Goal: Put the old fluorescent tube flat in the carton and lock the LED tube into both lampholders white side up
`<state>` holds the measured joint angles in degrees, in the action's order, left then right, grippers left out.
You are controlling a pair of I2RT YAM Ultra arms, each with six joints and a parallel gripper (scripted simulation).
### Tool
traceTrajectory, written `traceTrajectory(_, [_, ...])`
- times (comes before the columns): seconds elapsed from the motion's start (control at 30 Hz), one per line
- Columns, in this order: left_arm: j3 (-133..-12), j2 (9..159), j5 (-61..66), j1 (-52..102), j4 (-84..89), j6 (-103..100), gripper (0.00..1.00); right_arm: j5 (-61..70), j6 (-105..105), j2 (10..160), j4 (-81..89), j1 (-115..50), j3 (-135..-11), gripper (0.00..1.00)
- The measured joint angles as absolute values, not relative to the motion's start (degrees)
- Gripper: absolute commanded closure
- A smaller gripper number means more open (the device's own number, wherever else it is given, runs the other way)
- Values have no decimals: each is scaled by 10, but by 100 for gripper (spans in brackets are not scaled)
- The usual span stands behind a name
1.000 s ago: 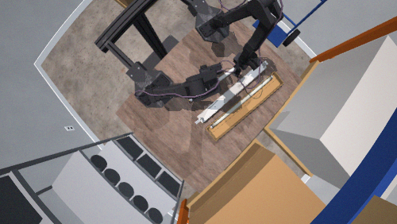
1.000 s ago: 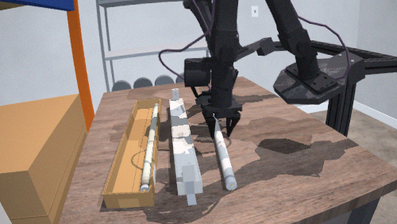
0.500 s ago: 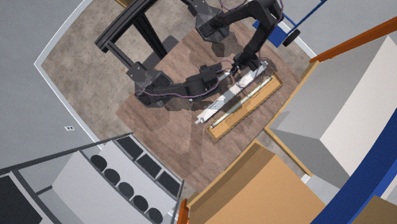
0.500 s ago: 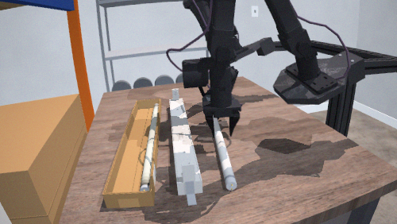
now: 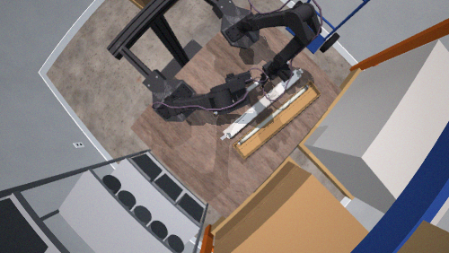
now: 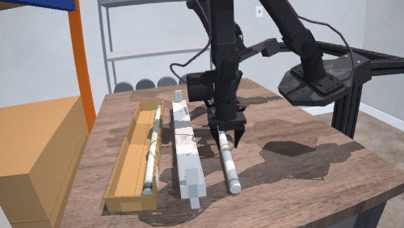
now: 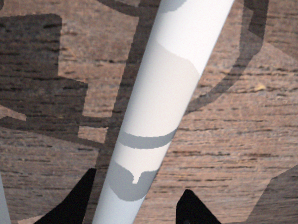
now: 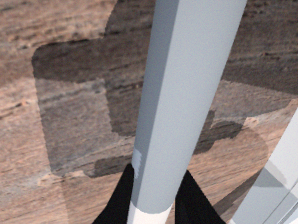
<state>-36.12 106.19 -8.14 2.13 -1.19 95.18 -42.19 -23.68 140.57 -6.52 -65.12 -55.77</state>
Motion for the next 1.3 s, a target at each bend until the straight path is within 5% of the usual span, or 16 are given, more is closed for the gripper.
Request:
traceTrajectory(0.6, [-369, 1114, -78, 15, -64, 954, 51, -422, -237, 1406, -65, -651, -558, 89])
traceTrajectory(0.63, [-370, 1114, -78, 15, -64, 954, 89, -422, -237, 1406, -65, -651, -558, 89])
traceTrajectory(1.17, [-370, 1114, -78, 15, -65, 954, 89, -422, -237, 1406, -65, -651, -558, 89])
traceTrajectory(1.2, [-370, 1114, -78, 15, -65, 954, 89, -422, -237, 1406, -65, -651, -558, 51])
traceTrajectory(1.3, [-370, 1114, -77, 15, -65, 954, 89, -422, -237, 1406, -65, -651, -558, 51])
